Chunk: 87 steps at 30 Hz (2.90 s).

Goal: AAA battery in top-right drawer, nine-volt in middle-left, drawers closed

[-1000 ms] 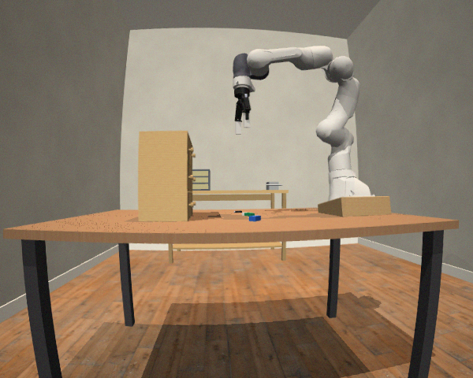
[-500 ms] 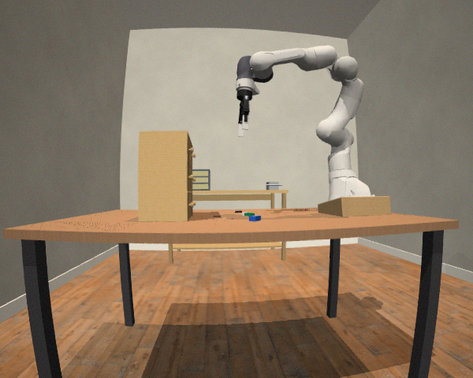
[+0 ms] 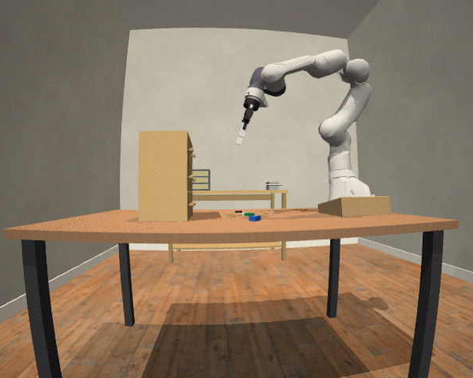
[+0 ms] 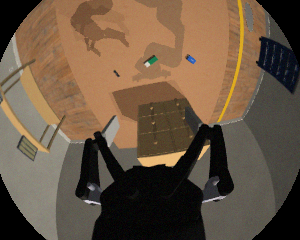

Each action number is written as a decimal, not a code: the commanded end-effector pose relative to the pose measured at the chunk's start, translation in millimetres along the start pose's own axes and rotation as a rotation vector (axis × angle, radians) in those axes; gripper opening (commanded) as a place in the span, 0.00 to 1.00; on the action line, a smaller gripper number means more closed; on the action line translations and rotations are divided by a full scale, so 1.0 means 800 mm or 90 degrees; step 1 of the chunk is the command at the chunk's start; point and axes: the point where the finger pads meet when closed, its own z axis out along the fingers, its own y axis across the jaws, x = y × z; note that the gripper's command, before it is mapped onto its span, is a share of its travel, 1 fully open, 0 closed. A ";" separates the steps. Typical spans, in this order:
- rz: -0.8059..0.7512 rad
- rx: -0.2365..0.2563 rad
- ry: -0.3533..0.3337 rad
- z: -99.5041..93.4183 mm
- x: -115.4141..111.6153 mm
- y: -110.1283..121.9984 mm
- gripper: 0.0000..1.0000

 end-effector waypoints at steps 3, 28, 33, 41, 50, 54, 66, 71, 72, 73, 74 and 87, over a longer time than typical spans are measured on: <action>-0.026 0.014 -0.181 0.012 -0.046 -0.011 1.00; -0.028 0.008 -0.459 0.069 -0.074 -0.011 1.00; -0.028 0.007 -0.512 0.080 -0.080 -0.011 1.00; -0.029 0.006 -0.554 0.088 -0.084 -0.011 1.00; -0.029 0.005 -0.573 0.092 -0.086 -0.011 1.00; -0.029 0.005 -0.573 0.092 -0.086 -0.011 0.20; -0.029 0.005 -0.573 0.092 -0.086 -0.011 0.20; -0.029 0.005 -0.573 0.092 -0.086 -0.011 0.20; -0.029 0.005 -0.573 0.092 -0.086 -0.011 0.20; -0.029 0.005 -0.573 0.092 -0.086 -0.011 0.20; -0.029 0.005 -0.573 0.092 -0.086 -0.011 0.20; -0.029 0.006 -0.573 0.104 -0.103 -0.011 0.20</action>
